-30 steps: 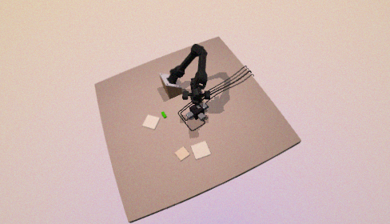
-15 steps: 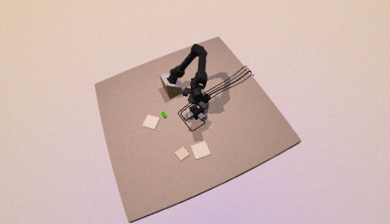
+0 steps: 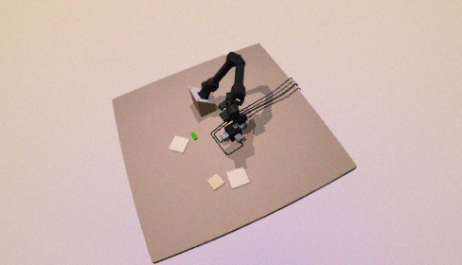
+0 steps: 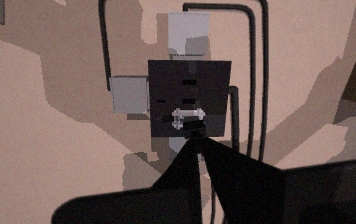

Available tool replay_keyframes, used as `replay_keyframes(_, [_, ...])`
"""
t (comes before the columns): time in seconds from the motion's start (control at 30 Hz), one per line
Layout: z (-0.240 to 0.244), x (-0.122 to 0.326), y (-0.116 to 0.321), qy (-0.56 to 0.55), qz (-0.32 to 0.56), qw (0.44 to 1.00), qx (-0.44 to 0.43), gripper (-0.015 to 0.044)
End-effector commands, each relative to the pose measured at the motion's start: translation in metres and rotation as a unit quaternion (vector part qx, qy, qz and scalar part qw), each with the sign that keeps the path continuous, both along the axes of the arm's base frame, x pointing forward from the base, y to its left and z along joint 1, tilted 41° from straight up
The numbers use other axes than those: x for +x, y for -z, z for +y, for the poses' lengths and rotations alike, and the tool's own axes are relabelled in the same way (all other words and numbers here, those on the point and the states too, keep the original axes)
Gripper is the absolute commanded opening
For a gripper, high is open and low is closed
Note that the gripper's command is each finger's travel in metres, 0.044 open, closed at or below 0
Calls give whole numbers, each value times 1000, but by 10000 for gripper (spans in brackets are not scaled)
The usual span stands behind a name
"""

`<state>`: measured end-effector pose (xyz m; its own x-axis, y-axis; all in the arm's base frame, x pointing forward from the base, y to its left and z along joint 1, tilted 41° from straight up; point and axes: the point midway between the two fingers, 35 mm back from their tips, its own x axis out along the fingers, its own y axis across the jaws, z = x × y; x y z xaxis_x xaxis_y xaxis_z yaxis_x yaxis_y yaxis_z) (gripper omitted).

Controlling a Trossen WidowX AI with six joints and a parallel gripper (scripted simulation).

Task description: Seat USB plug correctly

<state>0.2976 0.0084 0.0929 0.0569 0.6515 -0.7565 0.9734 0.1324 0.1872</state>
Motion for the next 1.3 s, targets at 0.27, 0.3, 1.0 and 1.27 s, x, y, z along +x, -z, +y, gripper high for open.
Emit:
replay_keyframes(0.27, [0,0,0,22,18,1000,1,0])
replay_keyframes(0.3, [0,0,0,22,18,1000,1,0])
replay_keyframes(1.0, [2,0,1,25,22,999,6,0])
replay_keyframes(1.27, [3,0,2,27,24,999,9,0])
